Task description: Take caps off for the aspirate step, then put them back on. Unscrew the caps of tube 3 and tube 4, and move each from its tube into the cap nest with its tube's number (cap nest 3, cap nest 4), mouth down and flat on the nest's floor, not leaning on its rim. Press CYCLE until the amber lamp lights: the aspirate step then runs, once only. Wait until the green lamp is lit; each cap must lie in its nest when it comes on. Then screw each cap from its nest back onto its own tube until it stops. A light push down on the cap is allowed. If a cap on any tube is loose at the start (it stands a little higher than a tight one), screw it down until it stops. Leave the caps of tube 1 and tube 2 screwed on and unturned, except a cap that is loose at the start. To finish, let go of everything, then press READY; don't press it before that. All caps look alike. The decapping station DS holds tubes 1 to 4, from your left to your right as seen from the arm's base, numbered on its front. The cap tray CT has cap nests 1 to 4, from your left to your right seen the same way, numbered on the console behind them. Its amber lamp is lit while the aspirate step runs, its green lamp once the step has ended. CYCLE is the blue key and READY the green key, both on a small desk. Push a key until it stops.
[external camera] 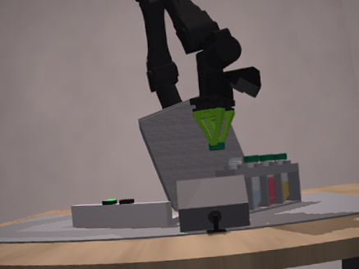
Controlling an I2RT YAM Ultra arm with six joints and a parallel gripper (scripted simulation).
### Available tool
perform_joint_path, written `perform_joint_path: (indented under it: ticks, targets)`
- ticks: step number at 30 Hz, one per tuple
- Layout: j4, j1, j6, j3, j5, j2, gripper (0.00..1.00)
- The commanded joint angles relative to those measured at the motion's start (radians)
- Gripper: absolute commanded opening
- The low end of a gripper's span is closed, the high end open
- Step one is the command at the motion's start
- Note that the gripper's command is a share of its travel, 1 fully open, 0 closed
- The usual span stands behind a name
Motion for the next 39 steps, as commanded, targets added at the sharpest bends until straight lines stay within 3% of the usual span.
perform_joint_path:
  ticks: [1, 11, 20, 39]
  targets:
    - [-0.035, 0.076, 0.112, 0.062, -0.010, 0.028, 0.00]
    - [-0.043, 0.092, 0.128, 0.077, -0.011, 0.041, 0.00]
    - [0.036, 0.071, 0.106, 0.077, -0.010, 0.112, 0.00]
    - [0.030, 0.072, 0.107, 0.083, -0.010, 0.113, 0.00]
